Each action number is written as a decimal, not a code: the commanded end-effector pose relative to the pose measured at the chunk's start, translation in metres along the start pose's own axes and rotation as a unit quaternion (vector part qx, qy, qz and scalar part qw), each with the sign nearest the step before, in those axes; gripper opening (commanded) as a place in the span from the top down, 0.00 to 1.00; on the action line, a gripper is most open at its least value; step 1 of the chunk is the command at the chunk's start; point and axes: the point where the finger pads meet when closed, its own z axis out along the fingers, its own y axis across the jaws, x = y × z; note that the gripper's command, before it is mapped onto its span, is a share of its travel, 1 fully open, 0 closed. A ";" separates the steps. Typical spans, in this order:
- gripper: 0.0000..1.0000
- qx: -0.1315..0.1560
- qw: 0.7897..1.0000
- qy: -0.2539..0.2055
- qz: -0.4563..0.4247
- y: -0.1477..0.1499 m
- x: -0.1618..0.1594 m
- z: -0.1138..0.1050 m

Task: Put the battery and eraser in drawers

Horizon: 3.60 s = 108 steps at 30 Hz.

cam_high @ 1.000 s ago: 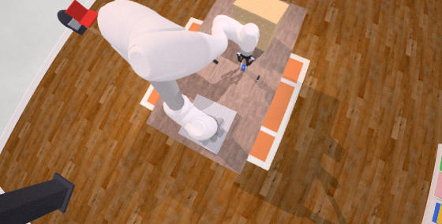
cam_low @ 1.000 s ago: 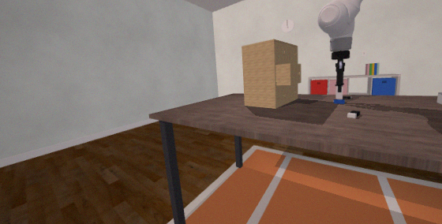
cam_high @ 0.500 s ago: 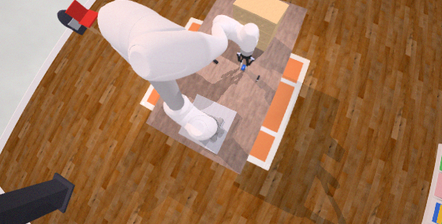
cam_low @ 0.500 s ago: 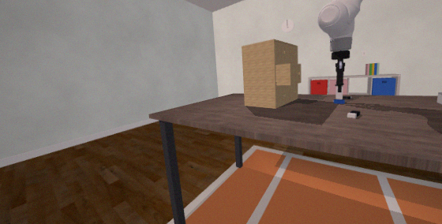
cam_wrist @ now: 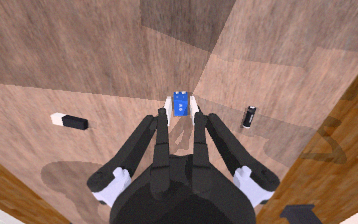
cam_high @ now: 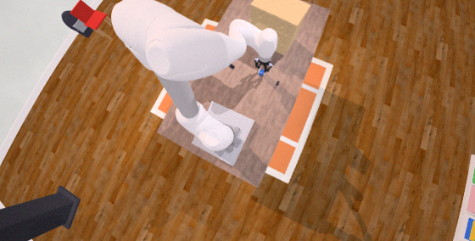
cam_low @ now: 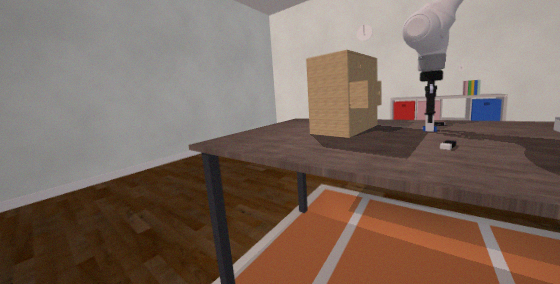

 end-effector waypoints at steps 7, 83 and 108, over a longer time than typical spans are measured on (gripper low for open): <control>0.74 0.000 1.000 0.000 0.000 0.000 0.000 0.001; 0.86 0.000 0.998 0.000 0.069 -0.130 0.039 -0.099; 0.86 0.000 0.998 0.000 0.069 -0.130 0.039 -0.159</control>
